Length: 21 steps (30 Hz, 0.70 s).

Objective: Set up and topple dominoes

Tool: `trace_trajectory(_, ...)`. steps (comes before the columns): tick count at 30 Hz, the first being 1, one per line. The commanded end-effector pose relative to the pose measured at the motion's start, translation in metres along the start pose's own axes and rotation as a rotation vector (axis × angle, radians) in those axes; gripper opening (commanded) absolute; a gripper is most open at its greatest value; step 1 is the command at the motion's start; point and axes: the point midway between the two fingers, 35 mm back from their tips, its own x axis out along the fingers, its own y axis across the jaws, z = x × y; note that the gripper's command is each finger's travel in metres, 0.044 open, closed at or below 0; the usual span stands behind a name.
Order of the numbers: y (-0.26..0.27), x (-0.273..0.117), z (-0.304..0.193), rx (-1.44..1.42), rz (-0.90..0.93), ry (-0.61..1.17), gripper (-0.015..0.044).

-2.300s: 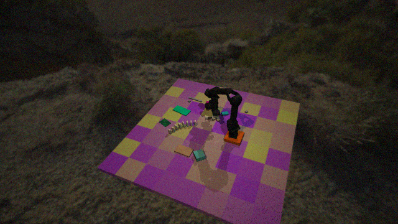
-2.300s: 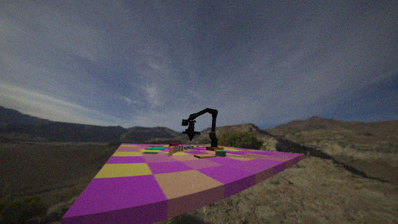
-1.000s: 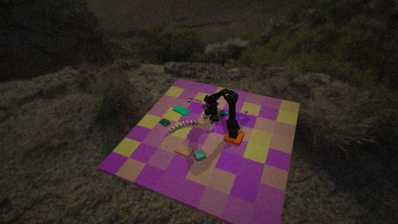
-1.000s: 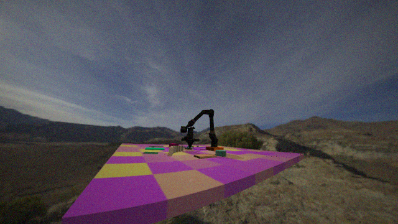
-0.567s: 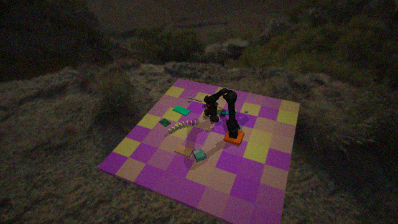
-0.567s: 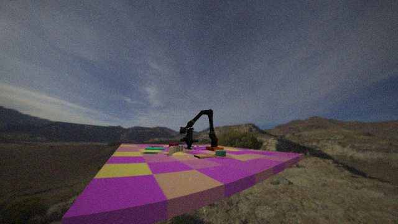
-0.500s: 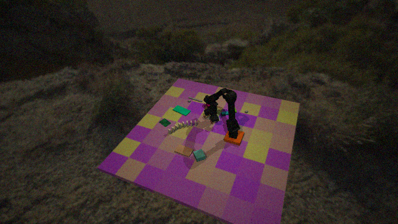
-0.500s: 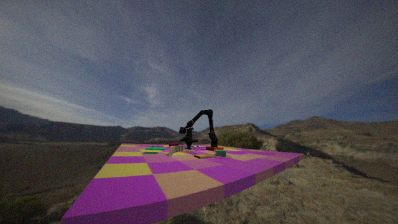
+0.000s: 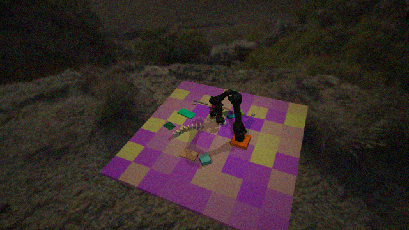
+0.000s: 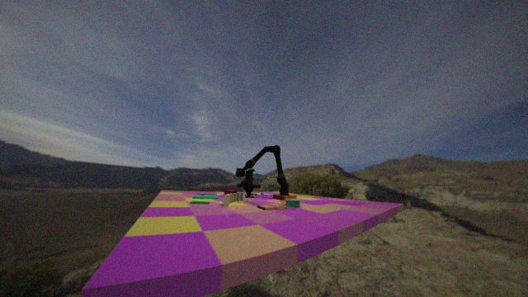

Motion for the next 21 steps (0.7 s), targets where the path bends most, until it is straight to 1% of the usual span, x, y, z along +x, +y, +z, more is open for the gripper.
trace_trajectory(1, -0.013, -0.026, 0.0, -0.009, -0.019, 0.001, 0.0)
trace_trajectory(6, -0.029, -0.072, 0.0, 0.013, -0.017, -0.01, 0.0)
trace_trajectory(11, -0.03, -0.078, 0.0, 0.017, -0.017, -0.012, 0.0)
trace_trajectory(12, -0.031, -0.078, 0.0, 0.033, -0.017, -0.012, 0.0026)
trace_trajectory(14, -0.032, -0.078, -0.001, 0.159, -0.016, -0.013, 0.0079)
trace_trajectory(21, -0.042, -0.078, -0.003, 0.851, -0.012, -0.018, 0.0263)
